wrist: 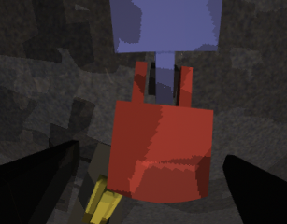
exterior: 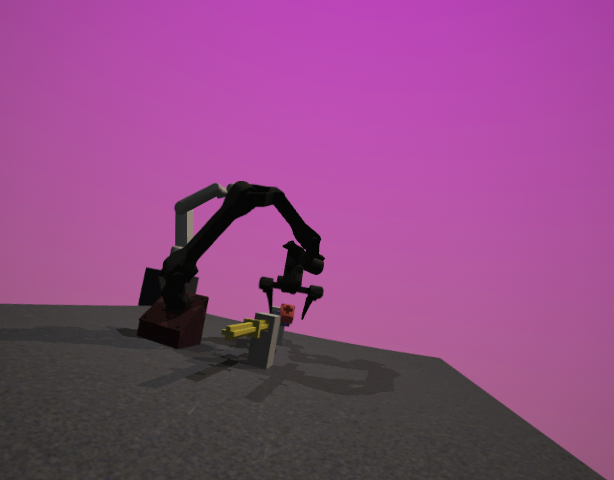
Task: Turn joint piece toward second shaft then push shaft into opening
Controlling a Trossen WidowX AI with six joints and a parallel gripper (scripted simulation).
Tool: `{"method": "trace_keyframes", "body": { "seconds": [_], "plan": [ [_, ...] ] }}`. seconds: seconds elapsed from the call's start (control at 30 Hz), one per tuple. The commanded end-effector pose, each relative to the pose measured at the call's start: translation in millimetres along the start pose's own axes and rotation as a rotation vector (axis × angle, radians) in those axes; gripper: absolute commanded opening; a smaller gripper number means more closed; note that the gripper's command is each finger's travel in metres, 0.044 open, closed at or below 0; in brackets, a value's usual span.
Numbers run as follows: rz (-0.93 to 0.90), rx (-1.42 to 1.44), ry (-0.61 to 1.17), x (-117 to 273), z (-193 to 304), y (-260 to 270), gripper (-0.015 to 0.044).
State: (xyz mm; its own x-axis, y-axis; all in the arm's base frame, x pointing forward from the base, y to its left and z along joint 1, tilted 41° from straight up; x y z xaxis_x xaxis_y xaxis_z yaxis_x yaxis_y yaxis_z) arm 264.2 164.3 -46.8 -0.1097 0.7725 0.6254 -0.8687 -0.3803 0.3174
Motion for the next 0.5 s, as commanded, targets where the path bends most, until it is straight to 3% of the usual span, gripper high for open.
{"method": "trace_keyframes", "body": {
  "seconds": [0.0,0.43,0.47],
  "plan": [
    [-0.001,0.000,0.000,-5.6,-0.8,-0.1,0.0440],
    [-0.002,0.000,0.001,-24.4,-0.7,-0.2,0.0440],
    [-0.002,0.000,0.001,-24.4,-0.7,-0.2,0.0414]
  ]
}}
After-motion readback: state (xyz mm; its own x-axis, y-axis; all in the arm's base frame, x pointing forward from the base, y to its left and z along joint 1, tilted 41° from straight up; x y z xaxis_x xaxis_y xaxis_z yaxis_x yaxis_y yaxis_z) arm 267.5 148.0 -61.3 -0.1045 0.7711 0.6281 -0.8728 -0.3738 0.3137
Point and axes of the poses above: the point midway between the two fingers, 35 mm back from their tips, its own x axis back along the fingers, its own y axis across the jaws, z = x × y, the point moved 1 cm from there along x, back along the fingers, and after that the axes turned 10 degrees about x, right-handed, at the moved point
